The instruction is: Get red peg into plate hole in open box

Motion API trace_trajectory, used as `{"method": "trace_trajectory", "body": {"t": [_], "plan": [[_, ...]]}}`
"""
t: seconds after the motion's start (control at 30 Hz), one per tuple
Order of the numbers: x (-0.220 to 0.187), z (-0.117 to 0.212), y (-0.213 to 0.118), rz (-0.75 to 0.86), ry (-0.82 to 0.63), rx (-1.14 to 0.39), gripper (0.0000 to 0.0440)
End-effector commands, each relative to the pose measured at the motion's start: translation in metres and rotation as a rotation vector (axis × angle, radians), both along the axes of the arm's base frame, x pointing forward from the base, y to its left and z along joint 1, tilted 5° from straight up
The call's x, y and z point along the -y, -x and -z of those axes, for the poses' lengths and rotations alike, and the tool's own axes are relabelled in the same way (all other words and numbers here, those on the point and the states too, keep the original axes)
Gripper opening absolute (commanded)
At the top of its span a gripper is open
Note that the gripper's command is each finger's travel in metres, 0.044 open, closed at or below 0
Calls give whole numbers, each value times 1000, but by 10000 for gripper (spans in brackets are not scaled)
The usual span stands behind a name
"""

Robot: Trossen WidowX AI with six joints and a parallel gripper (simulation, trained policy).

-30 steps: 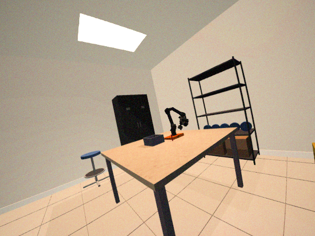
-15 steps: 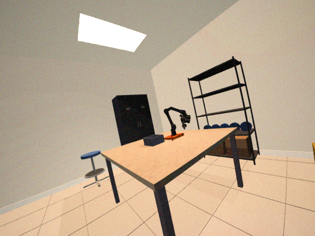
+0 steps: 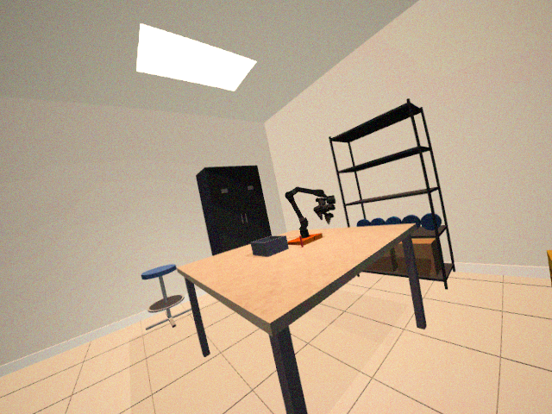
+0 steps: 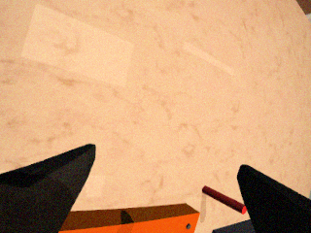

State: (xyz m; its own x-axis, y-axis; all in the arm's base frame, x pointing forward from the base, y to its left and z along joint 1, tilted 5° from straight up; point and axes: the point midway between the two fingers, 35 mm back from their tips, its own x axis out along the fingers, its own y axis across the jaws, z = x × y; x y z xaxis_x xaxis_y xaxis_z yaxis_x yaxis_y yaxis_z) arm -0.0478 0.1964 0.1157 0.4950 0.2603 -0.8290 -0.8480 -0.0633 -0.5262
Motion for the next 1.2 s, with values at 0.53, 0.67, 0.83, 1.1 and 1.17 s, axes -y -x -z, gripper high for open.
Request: {"method": "trace_trajectory", "body": {"t": [0.53, 0.67, 0.83, 1.1, 1.17], "plan": [[-29, -18, -45, 560, -233, -261, 440], [-31, -22, -58, 687, -275, -302, 440], [-31, -26, -77, 848, -323, -347, 440], [-26, -31, -107, 1113, -390, -404, 440], [-24, -32, -115, 1181, -404, -416, 440]]}}
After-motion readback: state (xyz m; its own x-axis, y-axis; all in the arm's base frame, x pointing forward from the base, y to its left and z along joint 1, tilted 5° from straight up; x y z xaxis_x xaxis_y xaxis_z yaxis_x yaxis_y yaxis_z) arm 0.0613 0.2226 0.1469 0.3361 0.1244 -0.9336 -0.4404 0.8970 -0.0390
